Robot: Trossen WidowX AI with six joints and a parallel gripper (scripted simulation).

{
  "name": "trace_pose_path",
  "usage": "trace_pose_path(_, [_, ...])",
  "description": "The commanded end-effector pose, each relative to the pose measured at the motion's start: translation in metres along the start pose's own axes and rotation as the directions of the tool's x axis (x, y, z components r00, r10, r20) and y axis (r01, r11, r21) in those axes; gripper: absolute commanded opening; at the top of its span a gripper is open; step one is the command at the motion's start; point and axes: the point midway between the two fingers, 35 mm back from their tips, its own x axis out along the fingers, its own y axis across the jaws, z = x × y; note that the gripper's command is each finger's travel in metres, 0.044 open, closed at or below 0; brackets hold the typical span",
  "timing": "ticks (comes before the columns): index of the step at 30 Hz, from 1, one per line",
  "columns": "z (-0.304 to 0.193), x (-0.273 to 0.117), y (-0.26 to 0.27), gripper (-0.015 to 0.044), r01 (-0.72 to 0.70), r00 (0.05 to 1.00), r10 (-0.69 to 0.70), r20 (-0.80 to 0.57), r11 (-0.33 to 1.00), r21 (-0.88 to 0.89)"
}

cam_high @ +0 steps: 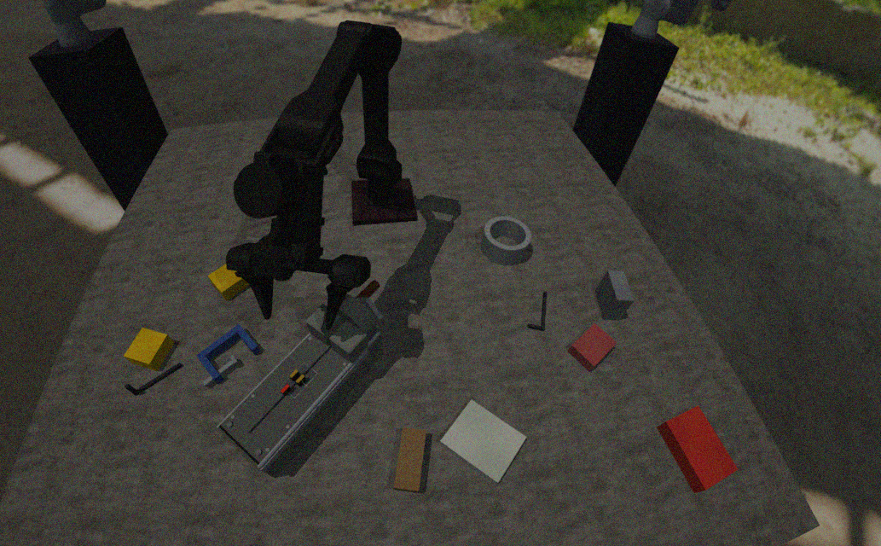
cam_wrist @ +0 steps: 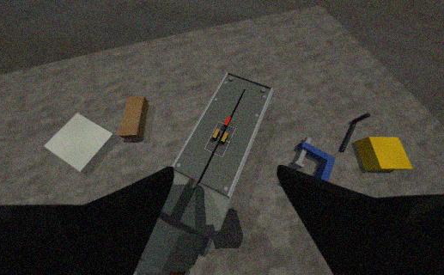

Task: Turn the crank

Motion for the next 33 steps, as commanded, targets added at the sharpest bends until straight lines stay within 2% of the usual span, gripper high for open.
trace_pose_path(1, [-0.002,0.001,0.001,0.0440,-0.006,1.000,0.006,-0.003,1.000,-0.005])
trace_pose_path(7, [0.001,-0.001,0.001,0.0440,-0.006,1.000,0.006,-0.002,1.000,-0.005])
trace_pose_path(19, [0.030,-0.043,0.003,0.0440,0.003,1.000,-0.003,-0.001,1.000,0.002])
trace_pose_path(33, [-0.023,-0.073,0.052,0.0440,0.198,0.979,-0.203,0.005,0.960,0.196])
